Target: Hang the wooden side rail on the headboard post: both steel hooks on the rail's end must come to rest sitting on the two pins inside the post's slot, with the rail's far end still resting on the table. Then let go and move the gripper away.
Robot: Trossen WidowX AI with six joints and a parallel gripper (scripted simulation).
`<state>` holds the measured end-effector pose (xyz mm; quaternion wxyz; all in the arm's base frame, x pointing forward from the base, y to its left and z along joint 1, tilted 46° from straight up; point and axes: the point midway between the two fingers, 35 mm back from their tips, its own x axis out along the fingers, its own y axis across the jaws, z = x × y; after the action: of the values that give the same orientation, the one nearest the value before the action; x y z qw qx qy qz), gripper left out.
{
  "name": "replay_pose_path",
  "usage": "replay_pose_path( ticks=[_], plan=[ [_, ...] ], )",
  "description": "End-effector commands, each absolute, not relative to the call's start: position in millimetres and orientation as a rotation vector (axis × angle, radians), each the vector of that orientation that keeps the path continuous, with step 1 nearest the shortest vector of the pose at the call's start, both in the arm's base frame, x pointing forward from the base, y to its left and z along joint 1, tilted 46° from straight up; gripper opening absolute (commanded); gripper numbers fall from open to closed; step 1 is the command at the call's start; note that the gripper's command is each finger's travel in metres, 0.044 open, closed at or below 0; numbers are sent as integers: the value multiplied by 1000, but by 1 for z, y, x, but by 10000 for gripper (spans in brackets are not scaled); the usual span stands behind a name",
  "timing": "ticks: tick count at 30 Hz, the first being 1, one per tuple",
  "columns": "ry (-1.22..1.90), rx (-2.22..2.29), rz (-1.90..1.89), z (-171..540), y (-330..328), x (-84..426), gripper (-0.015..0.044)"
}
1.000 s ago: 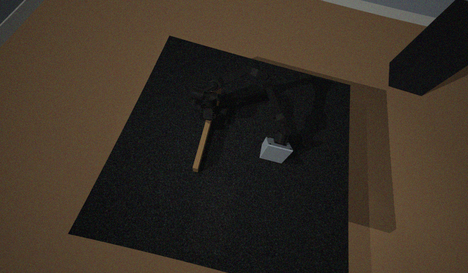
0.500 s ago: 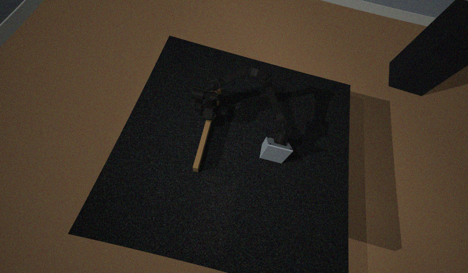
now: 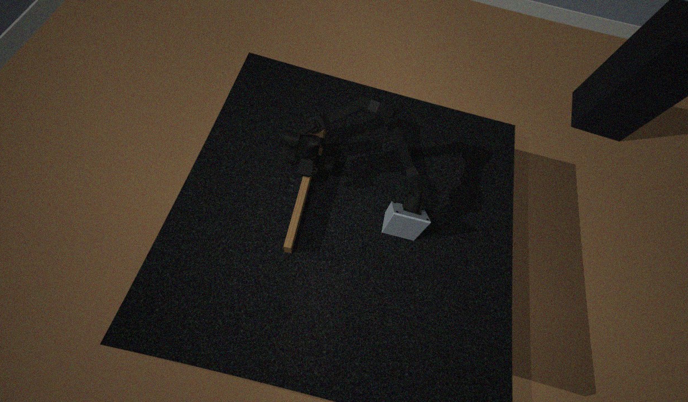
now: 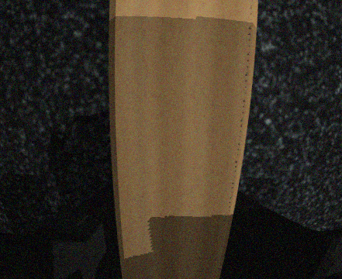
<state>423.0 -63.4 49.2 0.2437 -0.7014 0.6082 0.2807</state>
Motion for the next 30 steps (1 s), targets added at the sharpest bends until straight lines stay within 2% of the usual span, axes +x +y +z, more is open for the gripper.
replay_pose_path(
  ticks=[1,30],
  plan=[
    [1652,-1923,761,54,-63,425,0],
    [1652,-1923,761,57,-65,424,0]
  ],
)
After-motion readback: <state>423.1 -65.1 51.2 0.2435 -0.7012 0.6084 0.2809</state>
